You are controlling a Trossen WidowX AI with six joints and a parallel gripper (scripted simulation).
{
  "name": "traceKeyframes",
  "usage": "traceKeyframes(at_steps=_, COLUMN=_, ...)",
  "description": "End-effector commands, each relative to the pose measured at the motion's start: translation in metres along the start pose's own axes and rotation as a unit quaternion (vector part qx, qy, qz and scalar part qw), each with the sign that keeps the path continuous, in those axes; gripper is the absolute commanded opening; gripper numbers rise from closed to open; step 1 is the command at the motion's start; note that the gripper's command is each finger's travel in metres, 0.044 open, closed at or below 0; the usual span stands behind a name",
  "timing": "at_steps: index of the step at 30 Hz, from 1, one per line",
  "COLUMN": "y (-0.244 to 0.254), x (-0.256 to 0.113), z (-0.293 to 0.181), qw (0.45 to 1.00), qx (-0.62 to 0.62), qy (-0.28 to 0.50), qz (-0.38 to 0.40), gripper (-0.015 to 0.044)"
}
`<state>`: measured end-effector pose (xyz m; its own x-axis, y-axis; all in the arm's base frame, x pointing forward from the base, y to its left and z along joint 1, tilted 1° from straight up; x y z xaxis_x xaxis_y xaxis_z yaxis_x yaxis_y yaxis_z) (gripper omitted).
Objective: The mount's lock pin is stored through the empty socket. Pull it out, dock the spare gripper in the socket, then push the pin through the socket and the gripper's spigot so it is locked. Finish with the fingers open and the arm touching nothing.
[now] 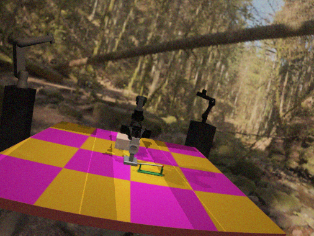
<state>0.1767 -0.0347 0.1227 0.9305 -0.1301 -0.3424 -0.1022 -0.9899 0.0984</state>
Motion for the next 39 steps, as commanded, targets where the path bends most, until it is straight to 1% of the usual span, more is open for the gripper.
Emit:
traceKeyframes(at_steps=1, y=-0.0003, x=0.0032, z=0.0038, qw=1.000, qx=0.002, qy=0.003, qz=0.001, gripper=0.0000)
traceKeyframes(at_steps=10, y=-0.0007, x=0.0097, z=0.0102, qw=1.000, qx=0.002, qy=-0.003, qz=0.000, gripper=0.0000)
traceKeyframes(at_steps=22, y=-0.0007, x=0.0086, z=0.0090, qw=1.000, qx=0.000, qy=-0.002, qz=-0.001, gripper=0.0000)
traceKeyframes(at_steps=39, y=-0.0007, x=0.0086, z=0.0090, qw=1.000, qx=0.000, qy=-0.002, qz=-0.001, gripper=0.0440)
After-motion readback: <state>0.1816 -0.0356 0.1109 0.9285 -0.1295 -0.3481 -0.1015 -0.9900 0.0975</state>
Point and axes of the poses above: the point midway between the two fingers, 35 mm back from their tips, its own x axis out along the fingers, its own y axis across the jaws, z = x × y, the point moved 8 cm from there along -x, back along the fingers, and after that the axes turned 6 degrees about -x, right-handed, at the moved point
